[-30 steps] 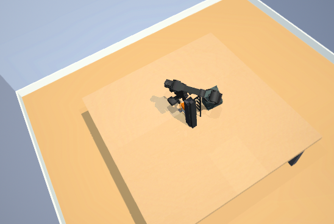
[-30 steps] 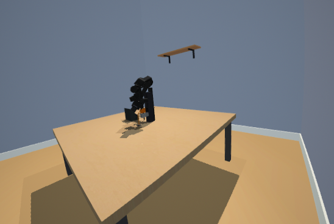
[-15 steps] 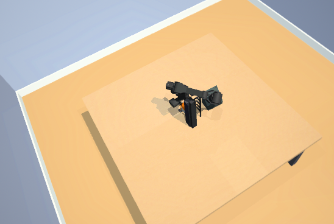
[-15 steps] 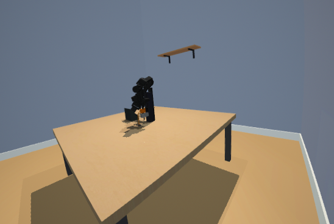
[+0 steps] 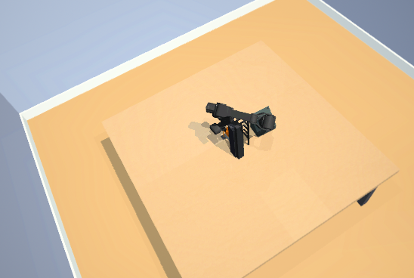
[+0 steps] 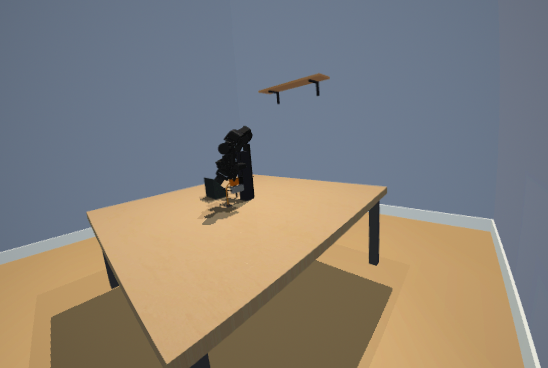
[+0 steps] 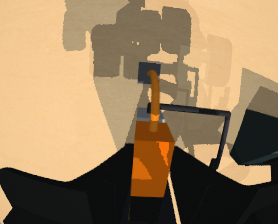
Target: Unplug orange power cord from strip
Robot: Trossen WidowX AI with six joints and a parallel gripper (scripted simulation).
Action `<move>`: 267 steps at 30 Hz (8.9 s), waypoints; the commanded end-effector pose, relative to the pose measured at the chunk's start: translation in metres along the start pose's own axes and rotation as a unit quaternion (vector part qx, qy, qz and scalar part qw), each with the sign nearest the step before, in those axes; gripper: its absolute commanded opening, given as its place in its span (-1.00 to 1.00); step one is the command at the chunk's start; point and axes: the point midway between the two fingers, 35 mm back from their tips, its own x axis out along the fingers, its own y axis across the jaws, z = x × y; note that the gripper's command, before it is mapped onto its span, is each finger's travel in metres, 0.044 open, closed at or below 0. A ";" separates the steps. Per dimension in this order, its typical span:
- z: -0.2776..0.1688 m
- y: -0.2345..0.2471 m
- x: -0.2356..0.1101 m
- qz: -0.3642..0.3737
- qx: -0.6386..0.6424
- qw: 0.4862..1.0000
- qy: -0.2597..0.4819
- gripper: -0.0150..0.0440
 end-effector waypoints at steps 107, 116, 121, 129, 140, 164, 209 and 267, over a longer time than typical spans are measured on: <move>0.001 0.000 0.000 0.000 0.000 1.000 0.000 -0.04; 0.001 0.000 0.000 0.000 0.000 1.000 0.000 -0.44; 0.002 0.000 0.000 0.000 0.000 1.000 0.000 -0.49; 0.014 0.001 -0.001 0.001 0.000 1.000 -0.001 -0.49; 0.031 0.002 -0.002 0.001 0.001 1.000 -0.001 -0.49; 0.052 0.002 0.001 -0.009 -0.006 1.000 0.002 -0.31; 0.017 0.001 -0.010 0.001 0.003 1.000 0.001 0.05; 0.038 0.002 -0.003 0.001 0.001 1.000 -0.001 -0.49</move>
